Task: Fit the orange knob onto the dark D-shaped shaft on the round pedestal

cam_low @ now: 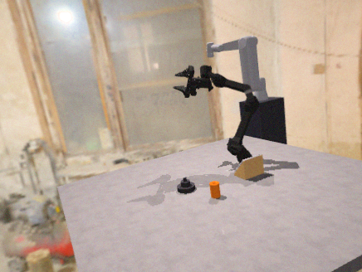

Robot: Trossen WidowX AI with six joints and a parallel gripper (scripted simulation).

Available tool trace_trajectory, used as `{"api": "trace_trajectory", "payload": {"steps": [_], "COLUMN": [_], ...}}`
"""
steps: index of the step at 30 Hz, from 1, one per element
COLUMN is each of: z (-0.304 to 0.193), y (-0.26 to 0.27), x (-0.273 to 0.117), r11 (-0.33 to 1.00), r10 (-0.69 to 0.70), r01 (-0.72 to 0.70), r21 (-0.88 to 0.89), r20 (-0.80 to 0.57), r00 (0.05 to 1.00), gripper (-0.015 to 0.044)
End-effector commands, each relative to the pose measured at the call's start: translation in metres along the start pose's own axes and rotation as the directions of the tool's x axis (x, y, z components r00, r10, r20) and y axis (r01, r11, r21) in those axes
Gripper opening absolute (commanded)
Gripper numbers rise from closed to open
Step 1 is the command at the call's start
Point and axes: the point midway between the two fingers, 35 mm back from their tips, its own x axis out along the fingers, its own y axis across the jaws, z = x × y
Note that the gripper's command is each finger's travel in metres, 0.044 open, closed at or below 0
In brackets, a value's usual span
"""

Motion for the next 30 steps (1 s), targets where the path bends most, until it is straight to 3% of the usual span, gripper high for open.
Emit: {"api": "trace_trajectory", "payload": {"steps": [1,4,7,11,15,22,30], "z": [0.000,0.007,0.033,0.074,0.121,0.197,0.285], "y": [0.000,0.011,0.040,0.067,0.081,0.082,0.066], "x": [0.000,0.009,0.035,0.067,0.095,0.125,0.141], "r11": [1.000,0.995,0.931,0.754,0.504,0.127,-0.224], "r10": [0.000,0.016,0.056,0.077,0.069,0.028,-0.009], "r01": [0.000,-0.019,-0.097,-0.231,-0.390,-0.614,-0.782], "r21": [0.000,0.096,0.353,0.615,0.771,0.779,0.582], "r20": [0.000,0.030,0.125,0.266,0.414,0.616,0.801], "r00": [1.000,0.999,0.991,0.961,0.908,0.787,0.599], "gripper": [0.0426,0.0440,0.0440,0.0440,0.0440,0.0440,0.0440]}}
